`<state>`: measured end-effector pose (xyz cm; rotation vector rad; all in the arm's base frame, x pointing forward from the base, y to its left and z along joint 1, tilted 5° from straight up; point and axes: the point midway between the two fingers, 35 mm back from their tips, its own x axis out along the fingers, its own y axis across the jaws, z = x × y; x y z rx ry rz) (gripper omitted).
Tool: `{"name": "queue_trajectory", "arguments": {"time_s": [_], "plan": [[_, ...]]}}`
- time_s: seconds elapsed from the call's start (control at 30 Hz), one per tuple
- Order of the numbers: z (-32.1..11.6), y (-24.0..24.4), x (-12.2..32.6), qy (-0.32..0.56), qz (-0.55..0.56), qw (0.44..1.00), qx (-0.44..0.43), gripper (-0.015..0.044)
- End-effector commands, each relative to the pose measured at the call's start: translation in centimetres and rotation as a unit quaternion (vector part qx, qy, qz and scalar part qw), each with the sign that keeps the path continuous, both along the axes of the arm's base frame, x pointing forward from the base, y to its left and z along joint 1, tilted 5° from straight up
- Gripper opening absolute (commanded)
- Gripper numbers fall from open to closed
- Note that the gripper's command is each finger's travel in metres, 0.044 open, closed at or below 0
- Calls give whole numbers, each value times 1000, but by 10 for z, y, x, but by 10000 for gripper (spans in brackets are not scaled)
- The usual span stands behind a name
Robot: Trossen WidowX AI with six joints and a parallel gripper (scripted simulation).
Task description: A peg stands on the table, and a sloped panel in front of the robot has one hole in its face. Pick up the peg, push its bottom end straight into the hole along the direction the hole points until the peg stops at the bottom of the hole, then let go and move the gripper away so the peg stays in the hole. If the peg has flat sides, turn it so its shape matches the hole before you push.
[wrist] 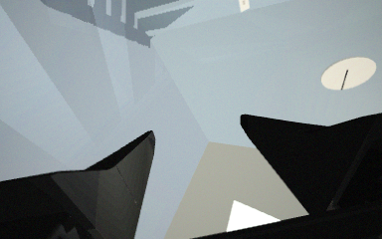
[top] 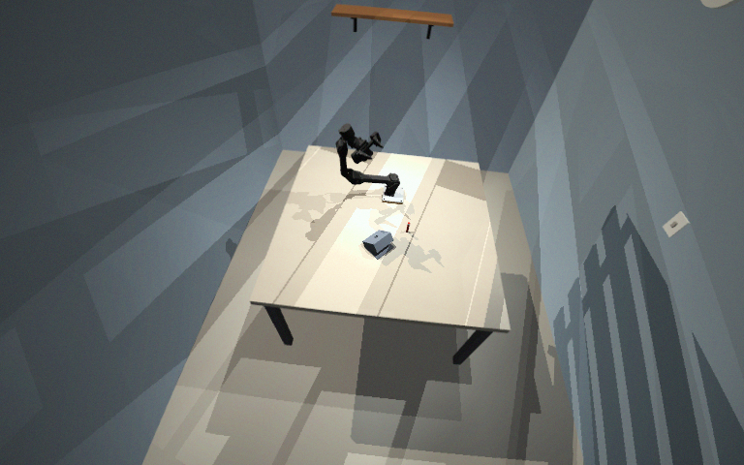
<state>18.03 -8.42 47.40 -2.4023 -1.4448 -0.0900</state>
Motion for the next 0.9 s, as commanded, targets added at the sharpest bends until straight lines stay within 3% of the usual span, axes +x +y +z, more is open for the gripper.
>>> {"name": "queue_trajectory", "arguments": {"time_s": [0.0,0.43,0.87], "plan": [[0,0,0,-1,0,1000,-1,426],[15,24,-32,-148,-21,984,-96,440],[22,78,-73,-293,-58,925,-233,440]]}}
